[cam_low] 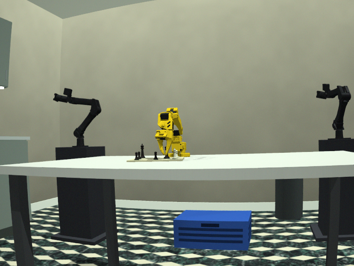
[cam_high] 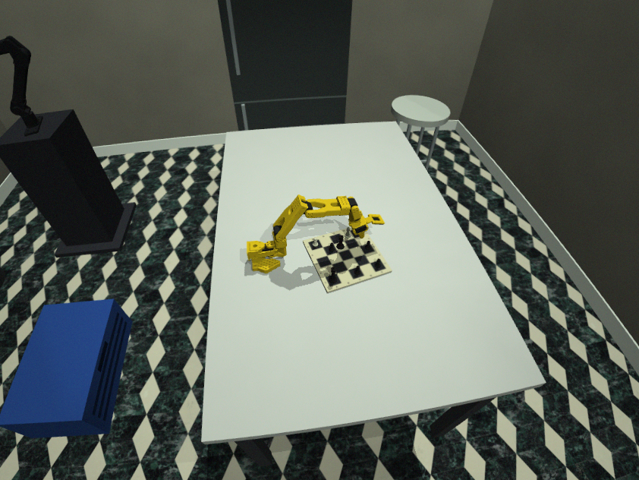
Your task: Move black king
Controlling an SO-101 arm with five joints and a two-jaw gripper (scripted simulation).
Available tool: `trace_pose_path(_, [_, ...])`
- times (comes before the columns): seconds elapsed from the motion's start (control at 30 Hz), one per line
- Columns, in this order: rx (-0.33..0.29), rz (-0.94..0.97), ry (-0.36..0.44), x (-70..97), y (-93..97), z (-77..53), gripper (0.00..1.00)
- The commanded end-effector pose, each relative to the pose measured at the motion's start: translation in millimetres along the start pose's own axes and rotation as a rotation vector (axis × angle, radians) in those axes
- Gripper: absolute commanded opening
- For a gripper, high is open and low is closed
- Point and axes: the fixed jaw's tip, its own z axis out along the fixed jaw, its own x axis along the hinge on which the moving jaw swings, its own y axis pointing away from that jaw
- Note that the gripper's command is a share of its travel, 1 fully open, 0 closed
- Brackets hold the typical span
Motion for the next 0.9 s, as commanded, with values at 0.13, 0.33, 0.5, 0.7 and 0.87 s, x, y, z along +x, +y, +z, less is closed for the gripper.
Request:
trace_pose_path(0.13, [-0.003,0.0,-0.011,1.2,2.4,-7.2,0.0])
trace_pose_path(0.33, [-0.003,0.0,-0.011,2.1,2.4,-9.1,0.0])
trace_pose_path(0.5, [-0.003,0.0,-0.011,2.1,2.4,-9.1,0.0])
trace_pose_path(0.7, [-0.003,0.0,-0.011,2.1,2.4,-9.1,0.0])
trace_pose_path(0.87, [-0.003,0.0,-0.011,2.1,2.4,-9.1,0.0])
